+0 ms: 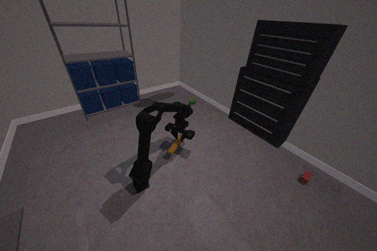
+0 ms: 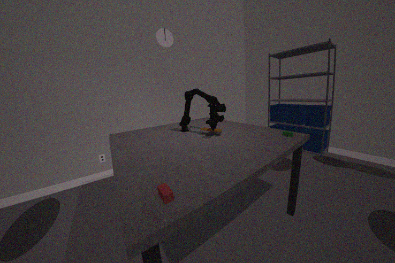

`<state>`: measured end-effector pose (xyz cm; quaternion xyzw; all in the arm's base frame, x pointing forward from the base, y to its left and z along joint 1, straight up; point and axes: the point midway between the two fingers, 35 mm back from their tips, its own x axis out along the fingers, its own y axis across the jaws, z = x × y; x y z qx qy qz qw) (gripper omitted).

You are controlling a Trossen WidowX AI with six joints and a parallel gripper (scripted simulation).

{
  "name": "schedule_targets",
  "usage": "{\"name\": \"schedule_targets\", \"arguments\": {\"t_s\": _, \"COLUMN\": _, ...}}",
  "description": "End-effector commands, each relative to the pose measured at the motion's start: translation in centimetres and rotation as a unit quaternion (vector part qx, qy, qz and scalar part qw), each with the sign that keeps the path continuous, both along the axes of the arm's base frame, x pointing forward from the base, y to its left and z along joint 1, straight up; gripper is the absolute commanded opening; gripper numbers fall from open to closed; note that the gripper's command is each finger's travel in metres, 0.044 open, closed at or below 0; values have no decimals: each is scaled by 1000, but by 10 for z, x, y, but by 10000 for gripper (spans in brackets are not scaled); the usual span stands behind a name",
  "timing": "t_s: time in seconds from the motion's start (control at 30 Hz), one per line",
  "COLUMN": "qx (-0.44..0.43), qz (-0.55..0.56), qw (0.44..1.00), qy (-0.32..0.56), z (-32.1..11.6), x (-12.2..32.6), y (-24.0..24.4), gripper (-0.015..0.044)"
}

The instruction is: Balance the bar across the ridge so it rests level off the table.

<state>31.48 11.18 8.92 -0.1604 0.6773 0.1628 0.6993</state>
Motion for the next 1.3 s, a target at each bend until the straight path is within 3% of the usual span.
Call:
{"name": "schedule_targets", "arguments": {"t_s": 0.0, "qx": 0, "qz": 0, "qw": 1000, "qy": 0, "z": 0, "x": 0, "y": 0, "gripper": 173}}
{"name": "schedule_targets", "arguments": {"t_s": 0.5, "qx": 0, "qz": 0, "qw": 1000, "qy": 0, "z": 0, "x": 0, "y": 0, "gripper": 185}}
{"name": "schedule_targets", "arguments": {"t_s": 0.8, "qx": 0, "qz": 0, "qw": 1000, "qy": 0, "z": 0, "x": 0, "y": 0, "gripper": 421}}
{"name": "schedule_targets", "arguments": {"t_s": 0.93, "qx": 0, "qz": 0, "qw": 1000, "qy": 0, "z": 2, "x": 0, "y": 0, "gripper": 440}}
{"name": "schedule_targets", "arguments": {"t_s": 1.27, "qx": 0, "qz": 0, "qw": 1000, "qy": 0, "z": 100, "x": -3, "y": -1, "gripper": 440}}
